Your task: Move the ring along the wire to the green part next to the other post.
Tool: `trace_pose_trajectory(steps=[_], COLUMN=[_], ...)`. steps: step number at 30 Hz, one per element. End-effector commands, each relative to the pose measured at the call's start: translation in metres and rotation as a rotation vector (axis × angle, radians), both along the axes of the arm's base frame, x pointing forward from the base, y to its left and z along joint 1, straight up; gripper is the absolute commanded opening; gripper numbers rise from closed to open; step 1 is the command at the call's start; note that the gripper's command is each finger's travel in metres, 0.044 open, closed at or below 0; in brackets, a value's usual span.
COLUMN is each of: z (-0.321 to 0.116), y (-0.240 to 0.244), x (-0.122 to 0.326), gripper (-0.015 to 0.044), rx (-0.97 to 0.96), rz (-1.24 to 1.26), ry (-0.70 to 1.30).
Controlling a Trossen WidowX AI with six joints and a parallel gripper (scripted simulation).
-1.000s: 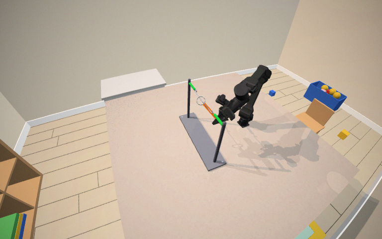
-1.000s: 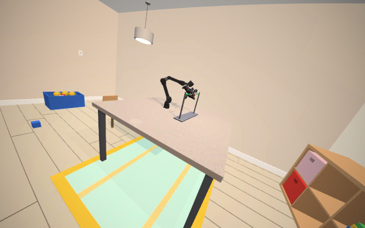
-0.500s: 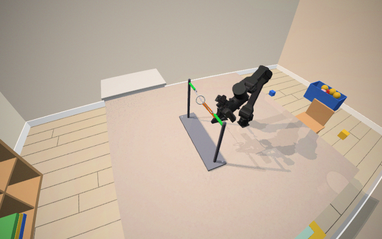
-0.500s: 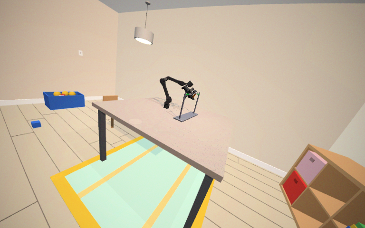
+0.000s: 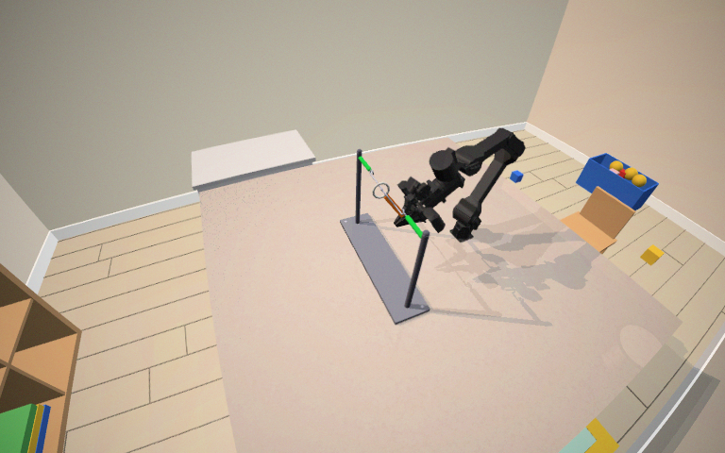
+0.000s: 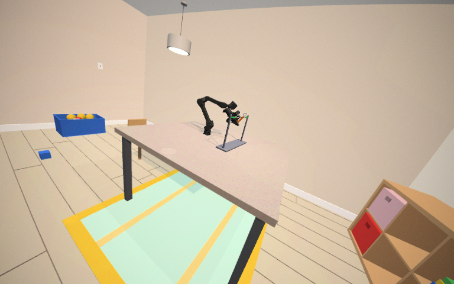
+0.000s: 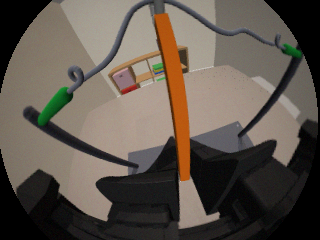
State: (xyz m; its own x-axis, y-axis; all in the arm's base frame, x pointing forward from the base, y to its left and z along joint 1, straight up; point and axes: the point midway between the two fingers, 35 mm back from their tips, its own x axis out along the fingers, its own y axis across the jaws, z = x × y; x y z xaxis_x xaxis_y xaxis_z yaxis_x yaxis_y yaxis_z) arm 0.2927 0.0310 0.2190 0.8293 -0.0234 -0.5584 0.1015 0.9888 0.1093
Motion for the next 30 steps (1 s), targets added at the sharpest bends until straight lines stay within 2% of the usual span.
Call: trace_pose_trajectory(steps=[1,21,30], z=[-0.001,0.013,0.019], y=[-0.012,-0.07,-0.082], x=[-0.001,0.011,0.015], gripper=[-0.015,-0.015,-0.015], rx=[-0.106,-0.64,-0.797], rz=[0.077,0.458,0.576], ry=[-0.009,-0.025,-0.026])
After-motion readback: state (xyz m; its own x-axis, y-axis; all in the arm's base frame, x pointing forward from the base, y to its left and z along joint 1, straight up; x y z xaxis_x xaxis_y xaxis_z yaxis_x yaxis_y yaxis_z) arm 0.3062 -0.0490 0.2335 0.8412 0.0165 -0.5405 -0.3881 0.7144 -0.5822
